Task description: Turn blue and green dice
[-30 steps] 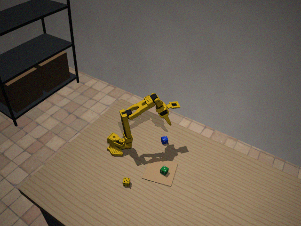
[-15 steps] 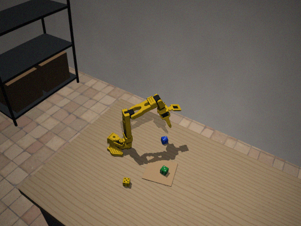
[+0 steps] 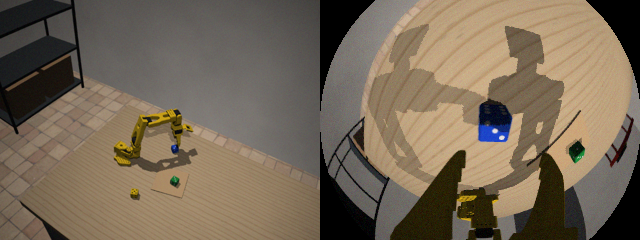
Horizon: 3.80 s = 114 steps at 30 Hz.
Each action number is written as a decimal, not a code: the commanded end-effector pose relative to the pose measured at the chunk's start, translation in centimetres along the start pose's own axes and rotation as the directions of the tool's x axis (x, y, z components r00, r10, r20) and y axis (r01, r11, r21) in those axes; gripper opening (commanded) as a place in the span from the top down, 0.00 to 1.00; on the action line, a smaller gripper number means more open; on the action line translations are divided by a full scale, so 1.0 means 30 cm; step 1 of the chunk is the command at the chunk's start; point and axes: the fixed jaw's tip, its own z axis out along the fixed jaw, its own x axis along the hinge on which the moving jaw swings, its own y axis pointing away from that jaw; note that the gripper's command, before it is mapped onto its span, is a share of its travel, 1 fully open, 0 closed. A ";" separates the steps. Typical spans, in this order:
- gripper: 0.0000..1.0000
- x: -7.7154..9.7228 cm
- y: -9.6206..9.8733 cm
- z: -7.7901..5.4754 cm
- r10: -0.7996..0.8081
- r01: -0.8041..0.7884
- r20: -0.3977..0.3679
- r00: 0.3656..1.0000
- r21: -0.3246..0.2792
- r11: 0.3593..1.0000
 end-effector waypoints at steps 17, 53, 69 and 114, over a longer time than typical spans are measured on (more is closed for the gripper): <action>0.65 -0.003 0.018 -0.002 -0.004 0.004 -0.014 1.000 -0.001 1.000; 0.65 -0.007 0.019 0.096 -0.004 0.004 -0.014 1.000 0.000 1.000; 0.65 -0.002 0.018 0.147 -0.004 0.004 -0.014 1.000 -0.001 1.000; 0.82 -0.002 -0.016 0.149 -0.004 0.004 -0.014 1.000 0.001 1.000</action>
